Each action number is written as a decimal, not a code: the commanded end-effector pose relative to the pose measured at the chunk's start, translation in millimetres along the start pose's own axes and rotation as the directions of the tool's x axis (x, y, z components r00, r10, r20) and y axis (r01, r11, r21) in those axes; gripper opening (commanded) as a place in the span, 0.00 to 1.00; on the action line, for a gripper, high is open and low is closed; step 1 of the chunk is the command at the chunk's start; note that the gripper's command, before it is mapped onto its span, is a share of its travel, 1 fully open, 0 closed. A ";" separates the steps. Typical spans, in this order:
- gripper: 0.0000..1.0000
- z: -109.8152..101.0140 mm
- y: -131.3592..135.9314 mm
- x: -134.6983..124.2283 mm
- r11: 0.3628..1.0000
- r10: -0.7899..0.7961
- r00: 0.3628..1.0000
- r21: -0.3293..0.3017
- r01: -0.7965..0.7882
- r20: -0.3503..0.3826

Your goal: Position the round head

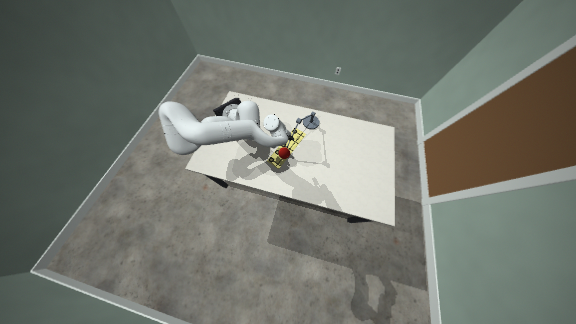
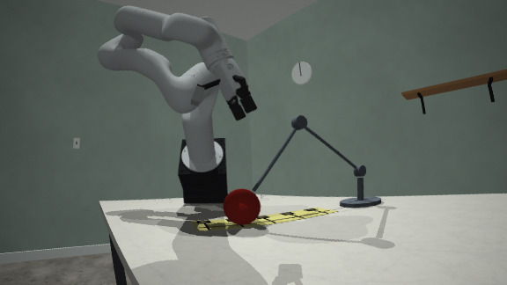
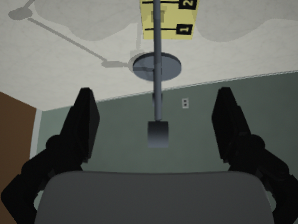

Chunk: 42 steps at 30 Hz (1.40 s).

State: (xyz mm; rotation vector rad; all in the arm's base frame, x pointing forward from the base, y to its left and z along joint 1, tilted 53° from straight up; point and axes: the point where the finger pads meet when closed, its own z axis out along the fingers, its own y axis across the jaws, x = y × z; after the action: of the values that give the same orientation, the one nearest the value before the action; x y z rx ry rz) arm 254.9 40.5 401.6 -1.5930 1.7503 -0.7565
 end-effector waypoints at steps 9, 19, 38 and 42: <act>1.00 -47.7 0.8 -21.4 1.000 0.000 1.000 0.004 0.000 -0.010; 1.00 -73.5 -2.7 -32.2 1.000 0.000 1.000 -0.009 0.000 0.020; 1.00 -97.9 1.9 -45.5 0.998 -0.002 0.997 -0.056 0.006 0.079; 1.00 -94.1 1.7 -52.2 0.998 -0.003 0.997 -0.060 0.008 0.080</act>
State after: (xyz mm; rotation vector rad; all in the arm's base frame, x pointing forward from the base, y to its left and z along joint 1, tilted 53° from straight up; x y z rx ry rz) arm 184.2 83.5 463.9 -1.6760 1.7278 -0.6062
